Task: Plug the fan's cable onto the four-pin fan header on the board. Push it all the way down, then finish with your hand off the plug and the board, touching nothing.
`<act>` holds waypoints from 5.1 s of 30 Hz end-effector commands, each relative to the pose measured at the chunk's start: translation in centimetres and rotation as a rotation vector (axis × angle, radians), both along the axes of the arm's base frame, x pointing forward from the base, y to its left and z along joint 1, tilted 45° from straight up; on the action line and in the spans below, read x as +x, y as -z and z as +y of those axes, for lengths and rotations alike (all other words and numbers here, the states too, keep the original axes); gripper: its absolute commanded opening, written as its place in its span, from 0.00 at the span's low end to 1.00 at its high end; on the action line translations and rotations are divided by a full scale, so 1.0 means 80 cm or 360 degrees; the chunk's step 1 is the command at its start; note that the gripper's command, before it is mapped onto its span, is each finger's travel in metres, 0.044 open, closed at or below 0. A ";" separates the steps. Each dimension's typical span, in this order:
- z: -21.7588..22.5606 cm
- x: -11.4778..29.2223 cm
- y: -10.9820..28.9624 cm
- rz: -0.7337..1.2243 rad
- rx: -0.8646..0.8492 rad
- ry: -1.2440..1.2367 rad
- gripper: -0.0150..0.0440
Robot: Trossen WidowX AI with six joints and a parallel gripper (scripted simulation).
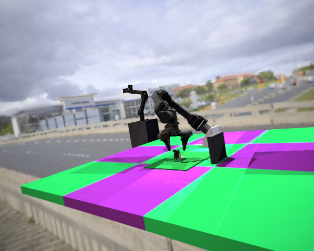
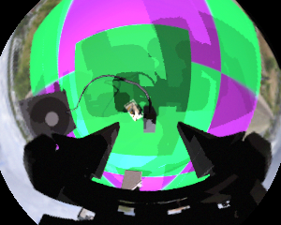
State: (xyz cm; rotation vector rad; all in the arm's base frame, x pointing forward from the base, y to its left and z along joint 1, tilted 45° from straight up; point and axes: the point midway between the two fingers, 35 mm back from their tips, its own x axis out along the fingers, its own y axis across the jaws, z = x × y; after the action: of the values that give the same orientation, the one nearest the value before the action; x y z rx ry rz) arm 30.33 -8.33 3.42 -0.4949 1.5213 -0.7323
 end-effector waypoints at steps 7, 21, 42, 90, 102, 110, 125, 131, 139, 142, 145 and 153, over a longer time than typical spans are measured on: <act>-0.016 -0.006 0.015 0.0020 -0.0008 -0.0002 1.00; -0.021 -0.005 0.020 0.0005 -0.0005 0.0004 0.87; -0.021 -0.005 0.020 0.0005 -0.0005 0.0004 0.26; -0.021 -0.005 0.020 0.0005 -0.0005 0.0004 0.25; -0.021 -0.005 0.020 0.0005 -0.0005 0.0004 0.25; -0.021 -0.005 0.020 0.0005 -0.0005 0.0004 0.25; -0.021 -0.005 0.020 0.0005 -0.0005 0.0004 0.25; -0.021 -0.005 0.020 0.0005 -0.0005 0.0004 0.25; -0.021 -0.005 0.020 0.0005 -0.0005 0.0004 0.25; -0.021 -0.005 0.020 0.0005 -0.0005 0.0004 0.25; -0.021 -0.005 0.020 0.0005 -0.0005 0.0004 0.25; -0.021 -0.005 0.020 0.0005 -0.0005 0.0004 0.25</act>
State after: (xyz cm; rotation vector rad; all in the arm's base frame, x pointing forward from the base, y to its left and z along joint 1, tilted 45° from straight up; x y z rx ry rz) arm 30.07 -9.42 1.41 -0.4851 1.5260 -0.7137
